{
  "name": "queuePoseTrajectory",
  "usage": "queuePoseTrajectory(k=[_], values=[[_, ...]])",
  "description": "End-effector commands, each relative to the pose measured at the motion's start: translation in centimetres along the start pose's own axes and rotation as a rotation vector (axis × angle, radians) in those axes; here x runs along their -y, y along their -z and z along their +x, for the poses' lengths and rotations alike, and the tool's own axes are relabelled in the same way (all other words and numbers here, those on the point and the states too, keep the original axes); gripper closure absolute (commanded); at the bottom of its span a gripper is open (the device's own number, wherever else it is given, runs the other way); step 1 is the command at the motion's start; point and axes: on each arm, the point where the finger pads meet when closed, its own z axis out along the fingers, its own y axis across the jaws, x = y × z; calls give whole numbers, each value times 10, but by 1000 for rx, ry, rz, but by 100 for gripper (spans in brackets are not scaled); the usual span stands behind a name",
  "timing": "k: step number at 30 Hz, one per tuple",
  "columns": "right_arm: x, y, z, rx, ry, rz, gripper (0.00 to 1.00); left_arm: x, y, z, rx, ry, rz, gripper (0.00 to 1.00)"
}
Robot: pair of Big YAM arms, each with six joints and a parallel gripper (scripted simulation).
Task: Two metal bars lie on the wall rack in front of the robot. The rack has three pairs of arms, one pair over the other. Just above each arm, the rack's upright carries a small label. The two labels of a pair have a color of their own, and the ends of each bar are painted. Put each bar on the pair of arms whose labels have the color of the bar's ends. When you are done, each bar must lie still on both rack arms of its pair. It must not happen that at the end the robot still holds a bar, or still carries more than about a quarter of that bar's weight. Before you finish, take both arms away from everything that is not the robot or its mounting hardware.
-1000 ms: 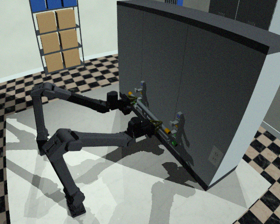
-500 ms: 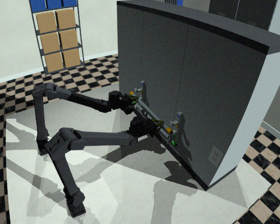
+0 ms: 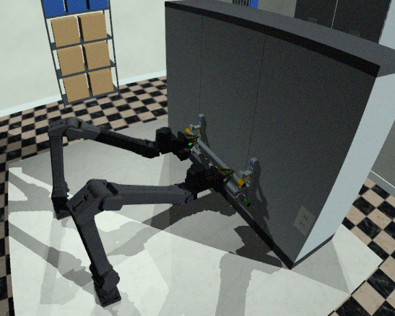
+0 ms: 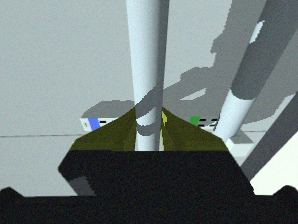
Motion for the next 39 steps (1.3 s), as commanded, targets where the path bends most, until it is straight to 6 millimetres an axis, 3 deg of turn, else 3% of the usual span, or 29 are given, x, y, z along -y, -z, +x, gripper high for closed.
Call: queuePoseTrajectory(k=[1,39], values=[[49,-19,3,-7,-17,82,100,-40,-17,6,-8,24,-63,100],[48,-44,3,-7,-17,83,100,-39,-42,6,-8,25,-63,100]])
